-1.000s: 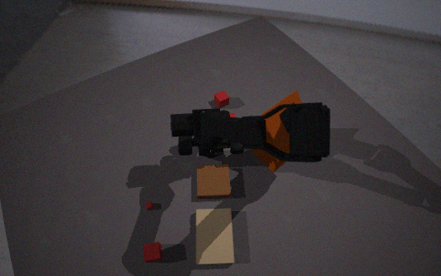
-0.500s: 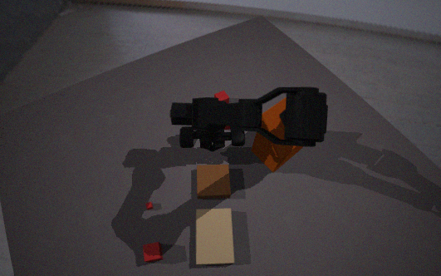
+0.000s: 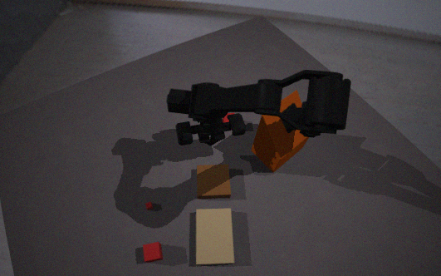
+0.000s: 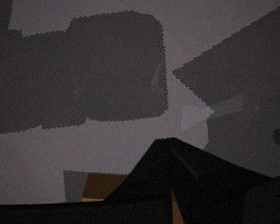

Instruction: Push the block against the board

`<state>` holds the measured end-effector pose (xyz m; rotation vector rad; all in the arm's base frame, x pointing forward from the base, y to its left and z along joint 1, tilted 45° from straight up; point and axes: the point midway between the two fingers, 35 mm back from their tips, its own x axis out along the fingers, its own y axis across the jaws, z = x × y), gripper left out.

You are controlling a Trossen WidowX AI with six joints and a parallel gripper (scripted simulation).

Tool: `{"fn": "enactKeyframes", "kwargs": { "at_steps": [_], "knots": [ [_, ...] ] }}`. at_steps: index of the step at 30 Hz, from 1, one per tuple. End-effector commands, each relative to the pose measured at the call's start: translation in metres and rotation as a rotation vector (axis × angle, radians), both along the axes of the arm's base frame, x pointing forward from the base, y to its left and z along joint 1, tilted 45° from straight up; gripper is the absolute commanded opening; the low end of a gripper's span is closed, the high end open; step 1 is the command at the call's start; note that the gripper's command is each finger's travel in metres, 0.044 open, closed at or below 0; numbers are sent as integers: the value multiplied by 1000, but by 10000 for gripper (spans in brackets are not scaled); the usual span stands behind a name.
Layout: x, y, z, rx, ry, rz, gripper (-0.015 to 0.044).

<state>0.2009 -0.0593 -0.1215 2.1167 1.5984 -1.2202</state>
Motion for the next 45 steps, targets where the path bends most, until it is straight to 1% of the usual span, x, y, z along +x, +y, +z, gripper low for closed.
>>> {"fn": "enactKeyframes", "kwargs": {
  "at_steps": [1, 41, 45],
  "knots": [
    [0, 1, 1, -8, -84, 92, 0],
    [7, 9, 9, -92, -1041, 1086, 0],
    [7, 9, 9, -92, -1041, 1086, 0]
  ]
}}
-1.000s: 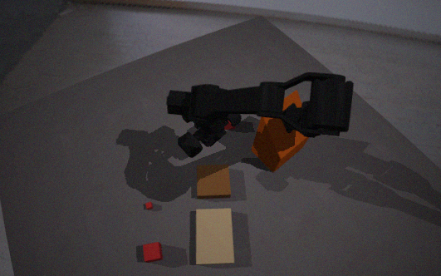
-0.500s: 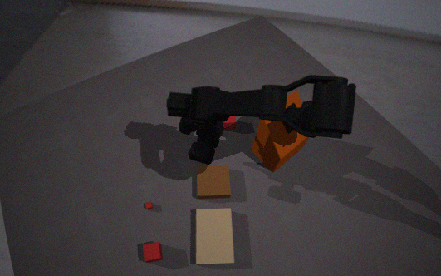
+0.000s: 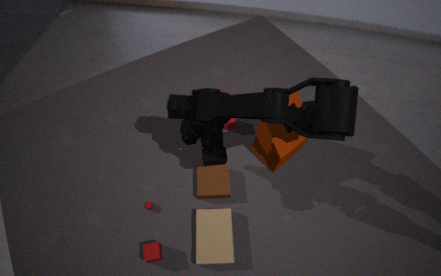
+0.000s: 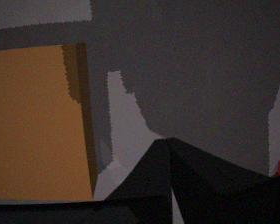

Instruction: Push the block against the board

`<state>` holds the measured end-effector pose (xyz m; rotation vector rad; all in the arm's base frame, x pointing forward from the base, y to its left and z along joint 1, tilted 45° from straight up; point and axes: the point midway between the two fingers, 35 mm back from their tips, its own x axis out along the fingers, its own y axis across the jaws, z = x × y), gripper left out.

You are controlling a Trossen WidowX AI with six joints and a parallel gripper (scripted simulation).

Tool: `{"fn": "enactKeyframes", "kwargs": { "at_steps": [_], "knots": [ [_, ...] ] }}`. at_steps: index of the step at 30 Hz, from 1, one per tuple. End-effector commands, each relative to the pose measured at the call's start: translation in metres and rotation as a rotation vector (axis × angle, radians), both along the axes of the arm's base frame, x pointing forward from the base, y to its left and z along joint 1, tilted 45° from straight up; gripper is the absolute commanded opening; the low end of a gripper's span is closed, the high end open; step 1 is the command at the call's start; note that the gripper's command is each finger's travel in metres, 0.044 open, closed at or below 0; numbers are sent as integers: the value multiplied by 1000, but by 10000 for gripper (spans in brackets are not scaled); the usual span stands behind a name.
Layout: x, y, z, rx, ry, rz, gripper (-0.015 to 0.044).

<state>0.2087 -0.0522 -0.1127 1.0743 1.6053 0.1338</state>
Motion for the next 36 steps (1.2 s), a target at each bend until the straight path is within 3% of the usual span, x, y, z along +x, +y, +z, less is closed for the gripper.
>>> {"fn": "enactKeyframes", "kwargs": {
  "at_steps": [1, 36],
  "knots": [
    [-1, 2, 0, 3, -21, 24, 0],
    [7, 39, -25, -64, -810, 844, 0]
  ]
}}
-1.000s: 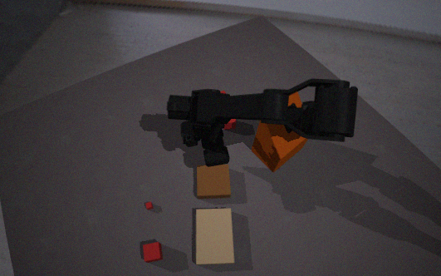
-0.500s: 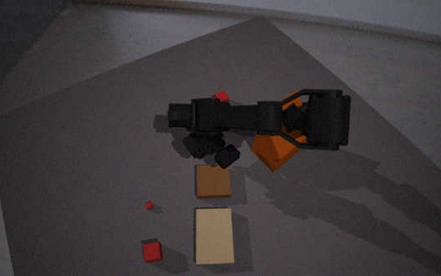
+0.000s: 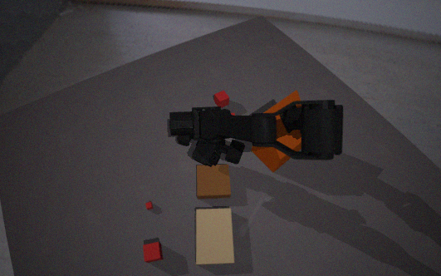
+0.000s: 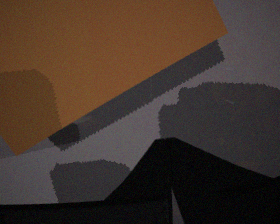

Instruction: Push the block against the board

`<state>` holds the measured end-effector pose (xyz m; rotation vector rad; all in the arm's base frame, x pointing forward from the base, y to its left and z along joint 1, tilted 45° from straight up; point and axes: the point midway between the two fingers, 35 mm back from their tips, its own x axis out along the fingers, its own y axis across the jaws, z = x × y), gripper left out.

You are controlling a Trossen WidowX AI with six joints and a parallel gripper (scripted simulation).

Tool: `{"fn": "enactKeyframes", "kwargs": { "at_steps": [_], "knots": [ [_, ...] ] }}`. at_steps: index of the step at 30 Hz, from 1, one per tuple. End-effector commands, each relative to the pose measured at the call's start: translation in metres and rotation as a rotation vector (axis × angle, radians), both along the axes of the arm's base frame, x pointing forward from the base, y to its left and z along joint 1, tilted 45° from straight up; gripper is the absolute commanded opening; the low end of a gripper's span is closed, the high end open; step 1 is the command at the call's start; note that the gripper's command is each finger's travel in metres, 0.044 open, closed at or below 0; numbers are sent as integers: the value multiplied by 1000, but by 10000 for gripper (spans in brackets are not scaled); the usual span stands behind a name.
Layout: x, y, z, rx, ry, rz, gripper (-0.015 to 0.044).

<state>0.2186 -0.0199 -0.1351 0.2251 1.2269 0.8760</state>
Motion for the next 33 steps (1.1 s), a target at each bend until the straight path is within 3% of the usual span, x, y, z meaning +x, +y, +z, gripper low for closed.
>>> {"fn": "enactKeyframes", "kwargs": {
  "at_steps": [1, 10, 33],
  "knots": [
    [-3, 8, -3, 1, -85, 99, 0],
    [-2, 17, -8, -14, -281, 303, 0],
    [11, 24, 1, -20, -283, 307, 0]
  ]
}}
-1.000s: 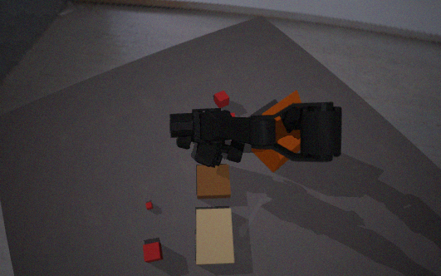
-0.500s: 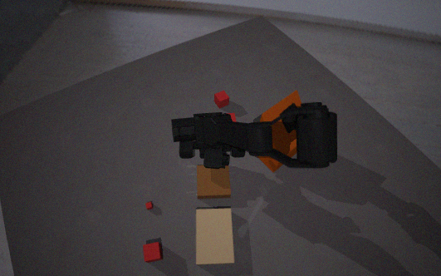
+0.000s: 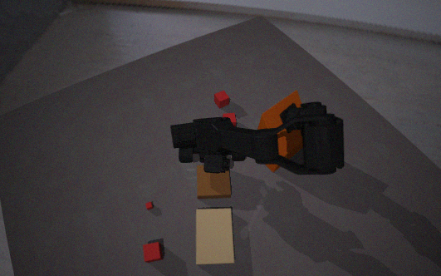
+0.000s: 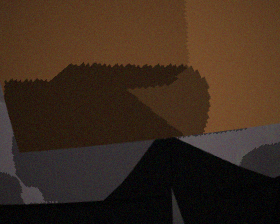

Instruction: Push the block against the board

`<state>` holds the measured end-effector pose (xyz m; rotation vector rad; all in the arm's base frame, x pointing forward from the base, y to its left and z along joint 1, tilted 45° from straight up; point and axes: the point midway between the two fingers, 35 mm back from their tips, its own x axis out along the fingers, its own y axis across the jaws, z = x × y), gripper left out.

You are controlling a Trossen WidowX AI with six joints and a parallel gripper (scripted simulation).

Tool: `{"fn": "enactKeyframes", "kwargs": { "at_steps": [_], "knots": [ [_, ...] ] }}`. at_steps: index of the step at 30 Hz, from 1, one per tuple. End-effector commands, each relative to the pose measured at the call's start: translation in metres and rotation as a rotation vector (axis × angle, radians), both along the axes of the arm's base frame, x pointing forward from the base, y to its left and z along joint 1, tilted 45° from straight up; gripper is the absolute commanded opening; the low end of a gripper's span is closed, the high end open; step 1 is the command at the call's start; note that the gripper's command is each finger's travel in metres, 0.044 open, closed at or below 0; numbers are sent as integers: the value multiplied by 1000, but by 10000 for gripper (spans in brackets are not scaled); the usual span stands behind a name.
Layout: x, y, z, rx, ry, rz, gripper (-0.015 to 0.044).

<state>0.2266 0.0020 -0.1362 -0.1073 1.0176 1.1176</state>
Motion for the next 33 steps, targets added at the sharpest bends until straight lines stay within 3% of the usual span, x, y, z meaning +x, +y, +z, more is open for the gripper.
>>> {"fn": "enactKeyframes", "kwargs": {
  "at_steps": [1, 33],
  "knots": [
    [4, 3, 3, 2, 1, 0, 0],
    [31, 22, 24, 0, 0, -2, 0]
  ]
}}
